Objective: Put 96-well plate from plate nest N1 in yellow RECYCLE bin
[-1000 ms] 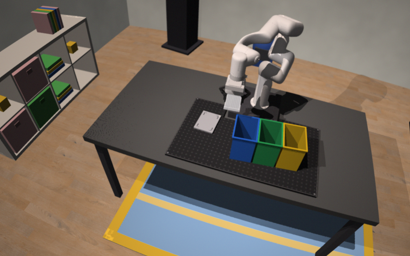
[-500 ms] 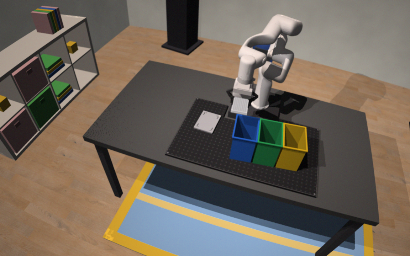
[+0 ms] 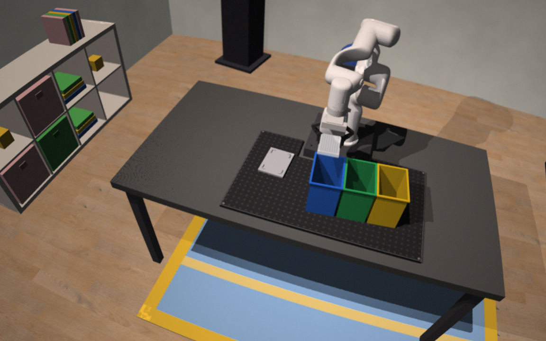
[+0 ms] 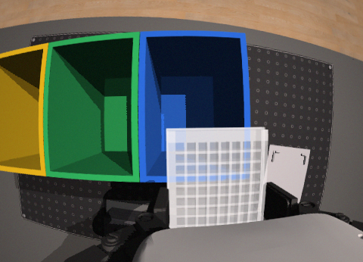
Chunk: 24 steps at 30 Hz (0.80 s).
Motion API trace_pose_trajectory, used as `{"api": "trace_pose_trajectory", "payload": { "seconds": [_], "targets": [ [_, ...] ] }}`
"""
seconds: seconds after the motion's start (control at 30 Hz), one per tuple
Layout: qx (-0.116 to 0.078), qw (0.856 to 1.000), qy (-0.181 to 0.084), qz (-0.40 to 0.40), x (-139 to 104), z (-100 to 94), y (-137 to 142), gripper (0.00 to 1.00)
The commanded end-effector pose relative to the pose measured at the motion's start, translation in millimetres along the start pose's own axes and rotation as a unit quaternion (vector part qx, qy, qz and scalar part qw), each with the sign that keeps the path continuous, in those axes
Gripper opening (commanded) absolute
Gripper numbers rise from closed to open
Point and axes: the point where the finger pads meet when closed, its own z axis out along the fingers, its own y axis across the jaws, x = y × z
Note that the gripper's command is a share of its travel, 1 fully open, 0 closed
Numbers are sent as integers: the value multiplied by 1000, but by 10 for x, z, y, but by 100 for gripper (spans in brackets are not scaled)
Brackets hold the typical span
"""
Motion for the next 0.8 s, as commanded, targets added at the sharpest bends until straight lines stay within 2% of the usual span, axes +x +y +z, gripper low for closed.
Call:
{"api": "trace_pose_trajectory", "payload": {
  "seconds": [0.0, 0.77],
  "targets": [
    [-1, 1000, 2, 0, 52, -11, -123, 0],
    [-2, 1000, 2, 0, 270, -2, -789, 0]
  ]
}}
